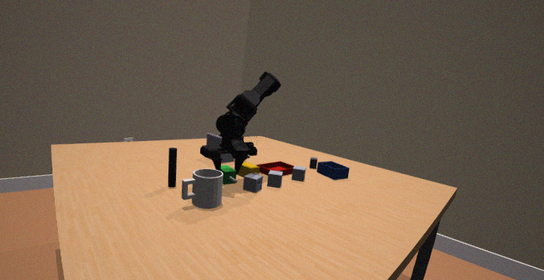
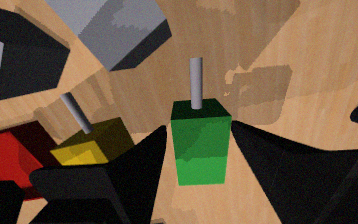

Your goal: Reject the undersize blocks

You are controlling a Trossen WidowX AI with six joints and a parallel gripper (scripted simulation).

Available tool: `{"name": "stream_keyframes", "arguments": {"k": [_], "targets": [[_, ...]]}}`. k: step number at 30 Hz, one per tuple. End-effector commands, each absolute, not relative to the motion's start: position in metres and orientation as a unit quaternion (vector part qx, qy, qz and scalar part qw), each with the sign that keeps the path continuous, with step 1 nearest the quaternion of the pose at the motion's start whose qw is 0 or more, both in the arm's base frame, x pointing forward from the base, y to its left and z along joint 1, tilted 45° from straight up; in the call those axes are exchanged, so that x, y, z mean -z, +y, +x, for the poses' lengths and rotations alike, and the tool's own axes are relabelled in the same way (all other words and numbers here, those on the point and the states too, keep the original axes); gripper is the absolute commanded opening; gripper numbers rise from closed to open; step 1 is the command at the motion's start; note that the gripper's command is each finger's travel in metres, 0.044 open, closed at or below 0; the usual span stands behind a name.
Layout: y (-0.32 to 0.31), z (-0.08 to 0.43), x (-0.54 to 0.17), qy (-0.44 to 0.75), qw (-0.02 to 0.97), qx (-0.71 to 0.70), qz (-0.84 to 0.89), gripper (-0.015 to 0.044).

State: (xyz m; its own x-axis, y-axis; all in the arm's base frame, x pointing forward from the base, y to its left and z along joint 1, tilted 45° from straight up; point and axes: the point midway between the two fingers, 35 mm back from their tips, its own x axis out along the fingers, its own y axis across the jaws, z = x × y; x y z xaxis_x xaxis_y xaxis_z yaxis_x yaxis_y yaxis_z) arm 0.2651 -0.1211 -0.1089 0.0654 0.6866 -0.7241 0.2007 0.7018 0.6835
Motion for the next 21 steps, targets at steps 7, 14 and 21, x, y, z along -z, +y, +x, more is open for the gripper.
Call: {"name": "stream_keyframes", "arguments": {"k": [7,14,21], "targets": [[-0.111,0.266,0.119,0.657,0.647,-0.188,0.340,0.0300],[-0.103,0.266,0.125,0.656,0.647,-0.188,0.340,0.0300],[-0.107,0.266,0.123,0.657,0.647,-0.188,0.338,0.0201]]}}
